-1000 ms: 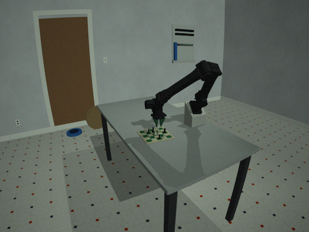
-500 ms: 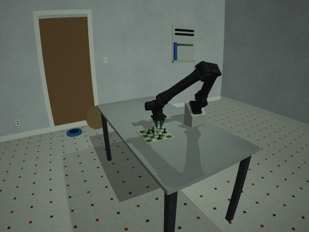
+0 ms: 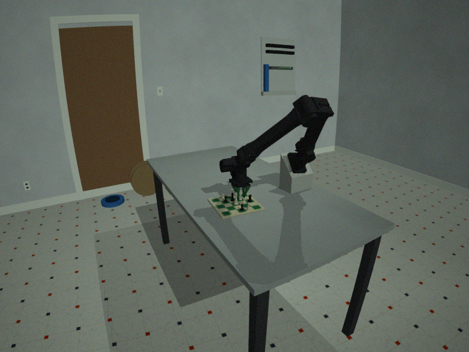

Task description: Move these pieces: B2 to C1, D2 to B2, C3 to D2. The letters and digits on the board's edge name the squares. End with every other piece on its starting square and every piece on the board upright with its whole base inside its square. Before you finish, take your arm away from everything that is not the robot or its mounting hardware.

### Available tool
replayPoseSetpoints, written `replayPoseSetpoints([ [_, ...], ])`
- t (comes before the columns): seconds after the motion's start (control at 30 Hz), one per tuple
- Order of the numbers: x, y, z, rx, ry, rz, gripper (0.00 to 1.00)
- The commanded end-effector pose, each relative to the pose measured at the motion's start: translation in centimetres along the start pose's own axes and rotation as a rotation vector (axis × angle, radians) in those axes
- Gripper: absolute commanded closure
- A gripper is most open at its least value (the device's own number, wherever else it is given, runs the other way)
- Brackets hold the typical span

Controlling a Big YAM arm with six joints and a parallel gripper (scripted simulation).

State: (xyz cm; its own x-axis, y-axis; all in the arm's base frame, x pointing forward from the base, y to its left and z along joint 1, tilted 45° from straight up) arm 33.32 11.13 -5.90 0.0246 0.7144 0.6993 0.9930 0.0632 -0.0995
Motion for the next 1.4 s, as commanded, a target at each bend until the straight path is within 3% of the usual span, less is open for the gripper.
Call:
replayPoseSetpoints([
  [0.0,0.15,0.16,0.69,0.003,-0.001,0.002,0.68],
  [1.17,0.15,0.16,0.69,0.003,-0.001,0.002,0.68],
  [1.2,0.15,0.16,0.69,0.003,-0.001,0.002,1.00],
  [1.37,0.15,0.16,0.69,0.003,-0.001,0.001,1.00],
])
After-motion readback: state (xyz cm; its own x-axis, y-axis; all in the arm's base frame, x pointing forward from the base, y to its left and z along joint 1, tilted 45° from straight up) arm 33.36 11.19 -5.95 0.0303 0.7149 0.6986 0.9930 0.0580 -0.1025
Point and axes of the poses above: the point where the finger pads meet when closed, its own z axis out along the fingers, its own y axis across the jaws, x = y × z, the point moved 4 cm from there along -z, back along the fingers, and after that the axes turned 2 degrees about z, right-handed, at the moved point
